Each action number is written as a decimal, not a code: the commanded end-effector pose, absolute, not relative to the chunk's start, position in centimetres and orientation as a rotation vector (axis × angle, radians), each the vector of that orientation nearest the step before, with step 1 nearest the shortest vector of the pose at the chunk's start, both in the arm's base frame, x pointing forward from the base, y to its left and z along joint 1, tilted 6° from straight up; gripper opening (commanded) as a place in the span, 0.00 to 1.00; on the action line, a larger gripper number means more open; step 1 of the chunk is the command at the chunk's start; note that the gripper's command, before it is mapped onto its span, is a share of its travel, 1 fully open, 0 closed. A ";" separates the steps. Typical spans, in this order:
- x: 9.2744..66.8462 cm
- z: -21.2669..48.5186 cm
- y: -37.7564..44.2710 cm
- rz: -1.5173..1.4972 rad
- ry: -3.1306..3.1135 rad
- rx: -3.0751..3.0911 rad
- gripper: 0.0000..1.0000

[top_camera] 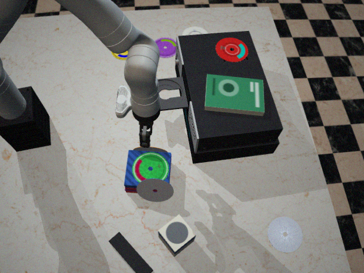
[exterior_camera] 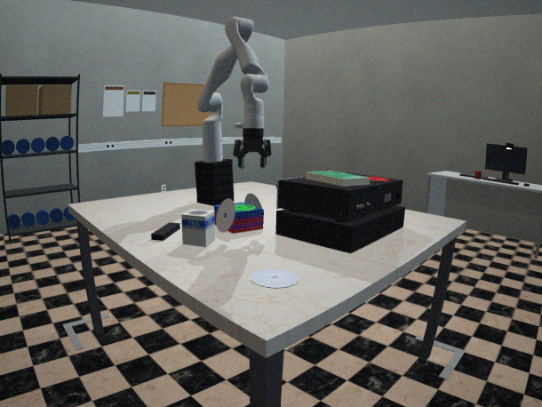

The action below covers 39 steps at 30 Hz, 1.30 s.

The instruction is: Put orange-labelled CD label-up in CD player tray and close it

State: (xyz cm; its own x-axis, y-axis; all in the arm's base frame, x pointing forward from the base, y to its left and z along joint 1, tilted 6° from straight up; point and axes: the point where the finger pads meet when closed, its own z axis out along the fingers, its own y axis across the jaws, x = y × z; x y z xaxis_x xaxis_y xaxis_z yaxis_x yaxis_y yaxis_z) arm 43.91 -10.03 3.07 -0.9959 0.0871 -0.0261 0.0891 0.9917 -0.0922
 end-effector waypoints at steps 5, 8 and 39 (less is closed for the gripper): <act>44.0 3.1 -10.0 -0.146 3.111 0.138 1.00; 44.0 3.1 -10.0 -0.146 3.111 0.138 1.00; 44.1 -2.8 -10.9 0.033 3.111 0.125 0.16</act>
State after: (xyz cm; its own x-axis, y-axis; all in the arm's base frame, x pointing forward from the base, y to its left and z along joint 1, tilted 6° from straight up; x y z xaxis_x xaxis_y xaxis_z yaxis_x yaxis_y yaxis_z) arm 44.79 -9.33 0.05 -0.9974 0.0539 -0.0475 0.0548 0.9983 -0.0178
